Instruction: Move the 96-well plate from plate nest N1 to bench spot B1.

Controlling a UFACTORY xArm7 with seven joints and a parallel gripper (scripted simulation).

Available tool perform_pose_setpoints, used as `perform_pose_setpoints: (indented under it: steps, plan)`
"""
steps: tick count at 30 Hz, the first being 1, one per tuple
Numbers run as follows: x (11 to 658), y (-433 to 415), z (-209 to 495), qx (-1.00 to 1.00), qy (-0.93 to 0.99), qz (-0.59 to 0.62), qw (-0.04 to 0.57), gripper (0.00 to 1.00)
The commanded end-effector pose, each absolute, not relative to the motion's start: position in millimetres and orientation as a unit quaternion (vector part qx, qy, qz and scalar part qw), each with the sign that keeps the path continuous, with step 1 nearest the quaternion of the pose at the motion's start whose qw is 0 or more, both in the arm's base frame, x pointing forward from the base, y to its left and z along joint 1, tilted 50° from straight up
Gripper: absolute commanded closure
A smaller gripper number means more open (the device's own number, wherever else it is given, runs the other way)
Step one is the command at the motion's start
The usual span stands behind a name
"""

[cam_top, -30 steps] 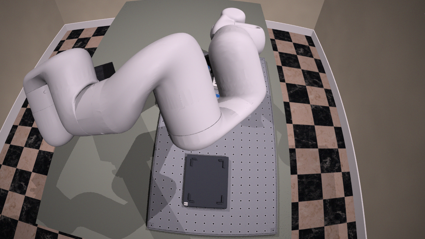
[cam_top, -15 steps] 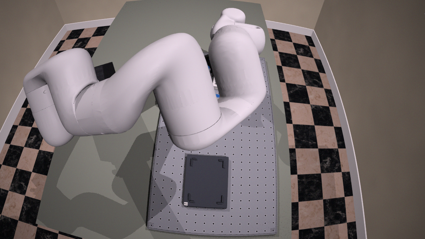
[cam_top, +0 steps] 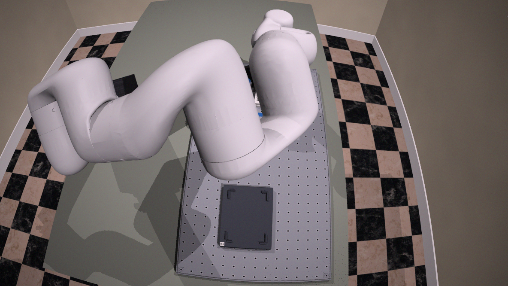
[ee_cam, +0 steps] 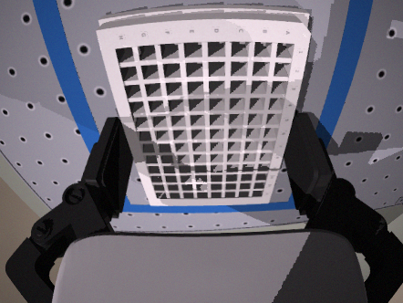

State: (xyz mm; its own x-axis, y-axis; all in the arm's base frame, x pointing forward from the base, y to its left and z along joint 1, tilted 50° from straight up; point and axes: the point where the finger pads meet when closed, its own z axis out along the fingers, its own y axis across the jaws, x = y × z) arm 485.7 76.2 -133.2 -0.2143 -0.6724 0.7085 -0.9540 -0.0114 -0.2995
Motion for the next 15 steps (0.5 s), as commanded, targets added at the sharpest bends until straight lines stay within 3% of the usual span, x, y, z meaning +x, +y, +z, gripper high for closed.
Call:
perform_pose_setpoints:
  steps: [1, 15]
  plan:
    - [486.2, 79.2, -132.5, 0.6, -0.678, 0.383, 0.182, 0.0]
    - [485.1, 83.1, -129.1, 0.6, -0.678, 0.383, 0.182, 0.0]
